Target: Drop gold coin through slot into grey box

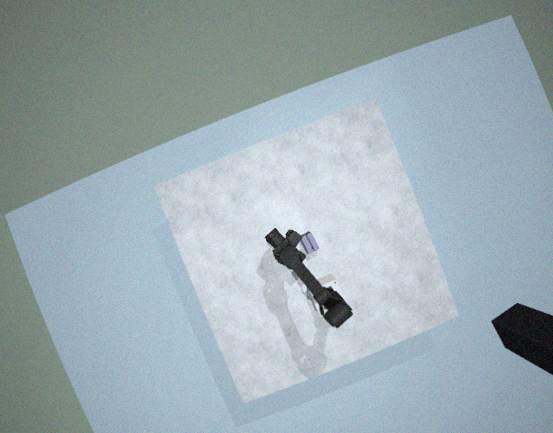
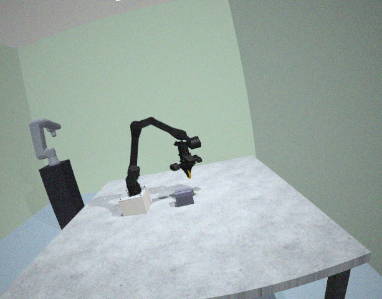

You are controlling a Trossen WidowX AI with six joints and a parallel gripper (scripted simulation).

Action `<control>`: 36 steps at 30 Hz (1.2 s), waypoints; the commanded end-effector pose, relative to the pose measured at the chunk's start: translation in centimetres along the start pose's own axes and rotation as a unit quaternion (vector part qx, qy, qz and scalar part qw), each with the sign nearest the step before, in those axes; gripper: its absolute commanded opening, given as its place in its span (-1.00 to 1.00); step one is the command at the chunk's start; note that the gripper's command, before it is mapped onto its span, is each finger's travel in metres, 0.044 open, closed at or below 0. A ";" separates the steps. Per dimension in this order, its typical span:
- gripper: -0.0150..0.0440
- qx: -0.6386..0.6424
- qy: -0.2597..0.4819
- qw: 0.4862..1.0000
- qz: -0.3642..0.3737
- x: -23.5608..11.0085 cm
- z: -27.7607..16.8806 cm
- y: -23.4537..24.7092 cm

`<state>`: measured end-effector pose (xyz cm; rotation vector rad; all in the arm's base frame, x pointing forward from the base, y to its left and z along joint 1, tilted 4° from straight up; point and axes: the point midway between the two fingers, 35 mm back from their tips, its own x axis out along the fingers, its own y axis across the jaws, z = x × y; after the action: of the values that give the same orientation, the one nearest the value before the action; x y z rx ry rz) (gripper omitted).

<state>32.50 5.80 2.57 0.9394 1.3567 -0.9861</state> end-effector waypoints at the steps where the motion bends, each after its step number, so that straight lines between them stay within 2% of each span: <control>1: -0.49 -0.072 -0.001 0.997 -0.001 0.0 0.1 -0.1; 15: -0.49 -0.305 -0.001 0.952 -0.002 0.0 0.3 -0.3; 30: -0.49 -0.535 -0.001 0.845 -0.002 0.0 0.6 -0.4; 36: -0.49 -0.556 -0.001 0.831 -0.002 0.0 0.6 -0.4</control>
<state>32.28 5.14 2.61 0.0580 1.5942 -0.0891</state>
